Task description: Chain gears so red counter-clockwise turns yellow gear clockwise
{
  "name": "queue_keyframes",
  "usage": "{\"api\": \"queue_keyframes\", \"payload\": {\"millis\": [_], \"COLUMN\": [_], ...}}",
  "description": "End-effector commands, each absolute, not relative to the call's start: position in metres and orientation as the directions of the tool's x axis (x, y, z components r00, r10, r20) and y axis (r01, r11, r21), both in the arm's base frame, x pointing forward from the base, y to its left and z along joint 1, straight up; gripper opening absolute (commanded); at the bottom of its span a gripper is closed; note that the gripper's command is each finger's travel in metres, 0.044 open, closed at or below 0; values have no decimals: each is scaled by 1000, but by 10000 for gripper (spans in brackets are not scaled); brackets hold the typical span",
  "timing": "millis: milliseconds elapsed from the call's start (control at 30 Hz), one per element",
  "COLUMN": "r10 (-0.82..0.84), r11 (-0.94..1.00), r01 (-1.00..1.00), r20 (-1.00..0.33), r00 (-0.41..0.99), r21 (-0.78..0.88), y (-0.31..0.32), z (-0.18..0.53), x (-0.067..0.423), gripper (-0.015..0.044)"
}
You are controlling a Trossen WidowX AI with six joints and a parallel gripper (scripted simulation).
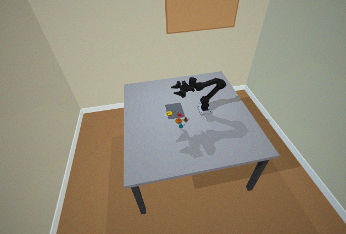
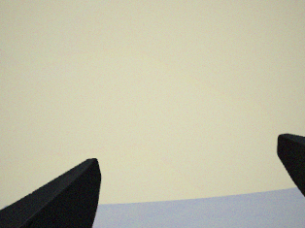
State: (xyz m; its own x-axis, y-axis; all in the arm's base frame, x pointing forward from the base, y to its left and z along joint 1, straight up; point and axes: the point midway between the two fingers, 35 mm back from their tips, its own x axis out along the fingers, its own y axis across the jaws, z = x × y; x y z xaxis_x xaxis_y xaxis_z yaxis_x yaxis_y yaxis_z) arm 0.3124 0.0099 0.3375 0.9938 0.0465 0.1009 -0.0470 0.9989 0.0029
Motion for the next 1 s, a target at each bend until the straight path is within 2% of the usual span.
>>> {"api": "queue_keyframes", "payload": {"millis": [0,67,167,300,400,600,800,867,967], "r10": [50,76,132,184,194,162,43,14,10], "r11": [999,992,960,898,859,797,703,680,677], "r01": [-51,-74,-62,80,220,477,705,732,735], "r20": [88,-15,-248,-535,-692,-893,-995,-999,-1000], "r00": [995,997,960,825,696,421,87,29,21], "r21": [13,97,274,433,463,369,92,31,23], "y": [11,20,43,76,96,128,154,157,158], "z": [336,320,281,226,193,140,97,91,90], "x": [314,328,351,364,363,348,317,310,310], "gripper": [426,440,440,440,440,440,440,440,440]}}
